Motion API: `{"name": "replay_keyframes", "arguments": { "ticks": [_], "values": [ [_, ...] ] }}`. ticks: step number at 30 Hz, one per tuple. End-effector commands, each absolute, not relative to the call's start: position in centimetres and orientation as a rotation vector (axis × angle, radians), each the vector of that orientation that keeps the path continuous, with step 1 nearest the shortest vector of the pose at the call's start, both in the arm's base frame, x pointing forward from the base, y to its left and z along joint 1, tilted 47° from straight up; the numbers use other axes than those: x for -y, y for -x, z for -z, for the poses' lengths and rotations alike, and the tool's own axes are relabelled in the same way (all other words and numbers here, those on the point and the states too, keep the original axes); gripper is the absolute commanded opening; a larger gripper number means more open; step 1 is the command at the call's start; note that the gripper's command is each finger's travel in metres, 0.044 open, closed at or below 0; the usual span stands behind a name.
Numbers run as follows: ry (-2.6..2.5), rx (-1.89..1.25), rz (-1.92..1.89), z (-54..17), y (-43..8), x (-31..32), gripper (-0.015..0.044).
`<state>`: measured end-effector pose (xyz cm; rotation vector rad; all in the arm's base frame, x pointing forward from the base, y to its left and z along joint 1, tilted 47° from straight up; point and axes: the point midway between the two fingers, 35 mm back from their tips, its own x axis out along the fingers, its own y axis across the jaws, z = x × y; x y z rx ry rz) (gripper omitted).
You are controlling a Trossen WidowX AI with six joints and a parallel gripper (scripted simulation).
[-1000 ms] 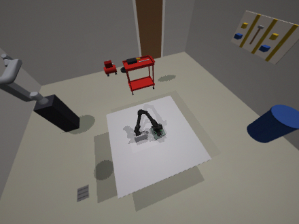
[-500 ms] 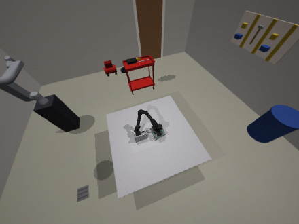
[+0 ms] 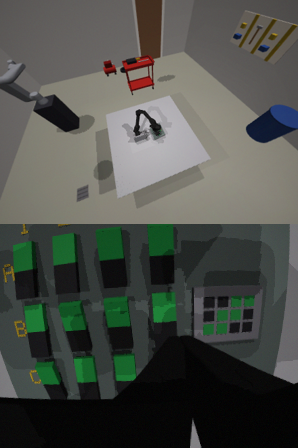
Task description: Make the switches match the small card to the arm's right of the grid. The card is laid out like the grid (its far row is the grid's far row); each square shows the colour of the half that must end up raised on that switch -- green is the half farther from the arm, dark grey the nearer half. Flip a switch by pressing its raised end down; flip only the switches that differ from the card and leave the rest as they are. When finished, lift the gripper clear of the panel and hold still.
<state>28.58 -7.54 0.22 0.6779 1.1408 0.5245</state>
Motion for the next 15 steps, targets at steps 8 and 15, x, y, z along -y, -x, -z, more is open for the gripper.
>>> {"name": "replay_keyframes", "arguments": {
  "ticks": [8, 15],
  "values": [
    [-0.669, -1.134, -0.526, -3.2, -24.4, 5.3, 0.0],
    [-0.671, -1.135, -0.526, -3.7, -22.3, 3.4, 0.0]
  ]
}}
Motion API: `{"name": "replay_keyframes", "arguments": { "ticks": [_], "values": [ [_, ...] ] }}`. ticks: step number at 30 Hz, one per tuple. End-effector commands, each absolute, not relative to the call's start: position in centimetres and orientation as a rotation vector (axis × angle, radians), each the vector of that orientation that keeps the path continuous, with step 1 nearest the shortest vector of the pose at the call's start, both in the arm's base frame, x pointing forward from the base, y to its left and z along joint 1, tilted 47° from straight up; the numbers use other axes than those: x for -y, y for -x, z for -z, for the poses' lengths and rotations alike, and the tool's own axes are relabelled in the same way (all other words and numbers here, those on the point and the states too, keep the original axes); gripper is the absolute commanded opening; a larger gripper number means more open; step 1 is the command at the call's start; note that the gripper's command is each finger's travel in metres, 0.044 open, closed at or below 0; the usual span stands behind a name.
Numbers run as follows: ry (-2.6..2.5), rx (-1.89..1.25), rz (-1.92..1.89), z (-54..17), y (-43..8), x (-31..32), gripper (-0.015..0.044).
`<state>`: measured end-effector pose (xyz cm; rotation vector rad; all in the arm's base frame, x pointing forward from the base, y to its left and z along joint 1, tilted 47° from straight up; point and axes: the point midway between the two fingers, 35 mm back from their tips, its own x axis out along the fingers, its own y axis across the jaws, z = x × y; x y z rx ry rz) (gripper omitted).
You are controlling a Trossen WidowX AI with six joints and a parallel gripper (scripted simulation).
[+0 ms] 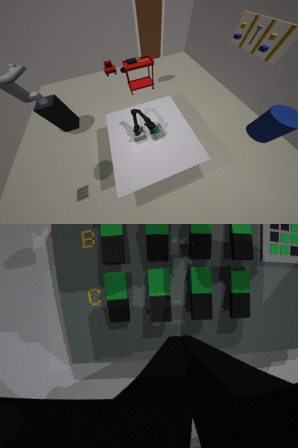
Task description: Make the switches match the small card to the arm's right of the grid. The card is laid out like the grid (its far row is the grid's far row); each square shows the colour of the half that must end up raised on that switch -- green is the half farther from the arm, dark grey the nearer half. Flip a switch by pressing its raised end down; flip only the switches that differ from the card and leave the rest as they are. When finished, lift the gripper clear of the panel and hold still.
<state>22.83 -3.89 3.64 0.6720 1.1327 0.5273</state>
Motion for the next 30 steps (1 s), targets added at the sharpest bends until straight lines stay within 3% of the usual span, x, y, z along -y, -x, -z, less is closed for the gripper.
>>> {"name": "replay_keyframes", "arguments": {
  "ticks": [1, 30],
  "values": [
    [-0.671, -1.134, -0.525, -3.6, -22.4, 3.3, 0.0],
    [-0.677, -1.109, -0.518, 0.0, -24.2, -0.7, 0.0]
  ]
}}
